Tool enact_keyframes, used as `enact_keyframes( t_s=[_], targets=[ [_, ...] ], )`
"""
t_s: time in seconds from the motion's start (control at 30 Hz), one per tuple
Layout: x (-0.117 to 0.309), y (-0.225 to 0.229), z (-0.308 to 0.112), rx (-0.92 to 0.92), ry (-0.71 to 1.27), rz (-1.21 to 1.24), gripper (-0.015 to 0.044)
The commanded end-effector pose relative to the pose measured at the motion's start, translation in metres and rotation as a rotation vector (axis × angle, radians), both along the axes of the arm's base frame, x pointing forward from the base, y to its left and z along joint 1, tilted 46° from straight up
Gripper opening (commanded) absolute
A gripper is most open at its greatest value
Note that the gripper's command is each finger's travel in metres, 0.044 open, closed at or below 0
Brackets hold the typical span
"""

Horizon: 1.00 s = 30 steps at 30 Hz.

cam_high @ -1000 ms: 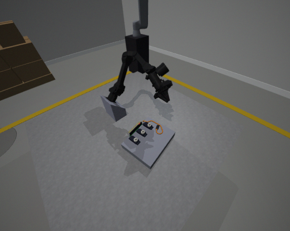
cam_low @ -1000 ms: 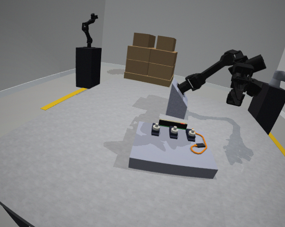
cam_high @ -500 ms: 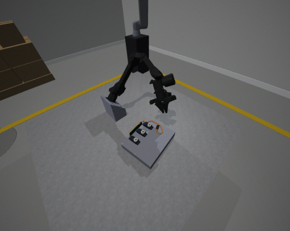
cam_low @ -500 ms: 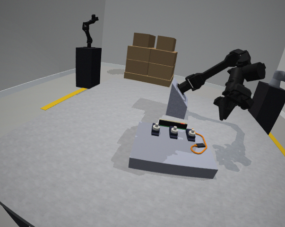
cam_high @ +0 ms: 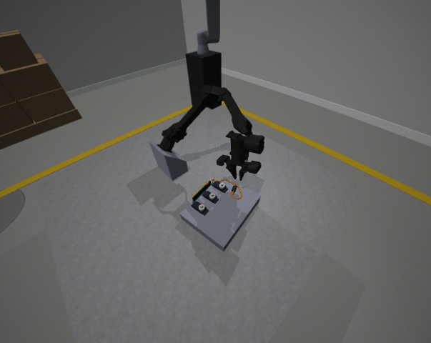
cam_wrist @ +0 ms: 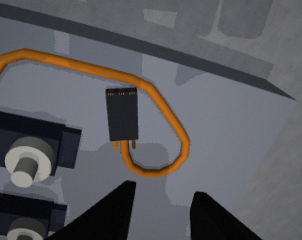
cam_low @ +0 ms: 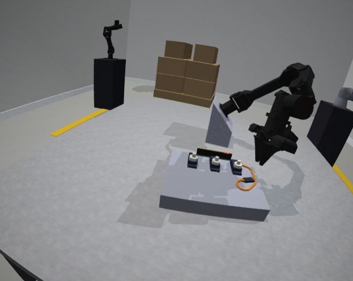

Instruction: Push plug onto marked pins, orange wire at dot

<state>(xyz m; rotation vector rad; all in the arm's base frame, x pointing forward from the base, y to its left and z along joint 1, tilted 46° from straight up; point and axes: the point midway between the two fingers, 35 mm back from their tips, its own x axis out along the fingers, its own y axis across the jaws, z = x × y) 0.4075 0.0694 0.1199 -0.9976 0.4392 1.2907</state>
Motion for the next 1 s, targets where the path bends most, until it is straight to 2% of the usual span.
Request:
enact_keyframes(
  t_s=[0.0,0.23,0.97],
  targets=[
    [0.001,0.003,-0.012,0.029,0.017,0.107,0.0115],
    [0.0,0.01,-0.035,0.109,0.037,0.296,0.0115],
    [0.002,0.036,-0.061,0.112,0.037,0.301,0.0115]
  ],
)
